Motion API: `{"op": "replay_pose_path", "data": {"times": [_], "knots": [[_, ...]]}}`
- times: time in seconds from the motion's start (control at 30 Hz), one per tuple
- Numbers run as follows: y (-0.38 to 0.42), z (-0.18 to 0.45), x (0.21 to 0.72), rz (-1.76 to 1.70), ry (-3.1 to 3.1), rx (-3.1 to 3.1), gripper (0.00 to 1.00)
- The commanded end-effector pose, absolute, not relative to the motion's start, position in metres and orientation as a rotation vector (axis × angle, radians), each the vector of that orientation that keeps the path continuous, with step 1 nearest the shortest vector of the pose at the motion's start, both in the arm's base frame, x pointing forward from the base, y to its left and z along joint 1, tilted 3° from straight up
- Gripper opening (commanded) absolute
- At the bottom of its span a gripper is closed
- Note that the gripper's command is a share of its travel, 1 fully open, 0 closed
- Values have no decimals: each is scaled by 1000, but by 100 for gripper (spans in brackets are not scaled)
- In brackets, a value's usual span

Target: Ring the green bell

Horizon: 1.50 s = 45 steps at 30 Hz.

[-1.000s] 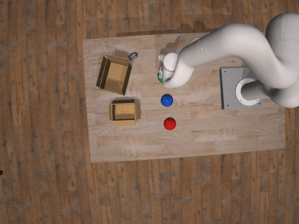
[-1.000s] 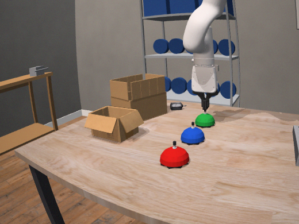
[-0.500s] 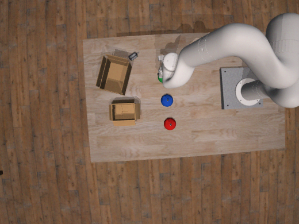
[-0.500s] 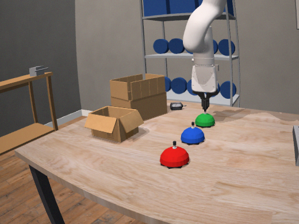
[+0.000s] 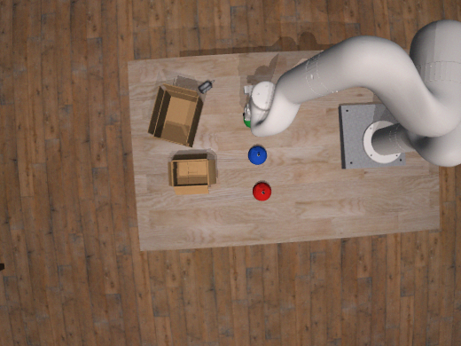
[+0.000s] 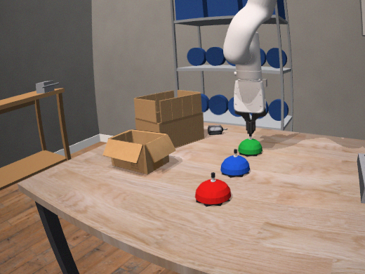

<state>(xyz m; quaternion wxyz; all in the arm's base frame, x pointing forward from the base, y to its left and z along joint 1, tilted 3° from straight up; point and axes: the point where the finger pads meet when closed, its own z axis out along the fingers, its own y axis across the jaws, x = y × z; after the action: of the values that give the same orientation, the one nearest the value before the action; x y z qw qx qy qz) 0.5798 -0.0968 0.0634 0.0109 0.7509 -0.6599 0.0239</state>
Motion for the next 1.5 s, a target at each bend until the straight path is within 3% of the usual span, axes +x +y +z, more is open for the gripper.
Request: {"op": "replay_pose_path", "data": {"times": [0.0, 1.47], "knots": [[-97, 65, 581, 77, -2060, 2344, 0], [-97, 70, 582, 77, -2060, 2344, 0]]}}
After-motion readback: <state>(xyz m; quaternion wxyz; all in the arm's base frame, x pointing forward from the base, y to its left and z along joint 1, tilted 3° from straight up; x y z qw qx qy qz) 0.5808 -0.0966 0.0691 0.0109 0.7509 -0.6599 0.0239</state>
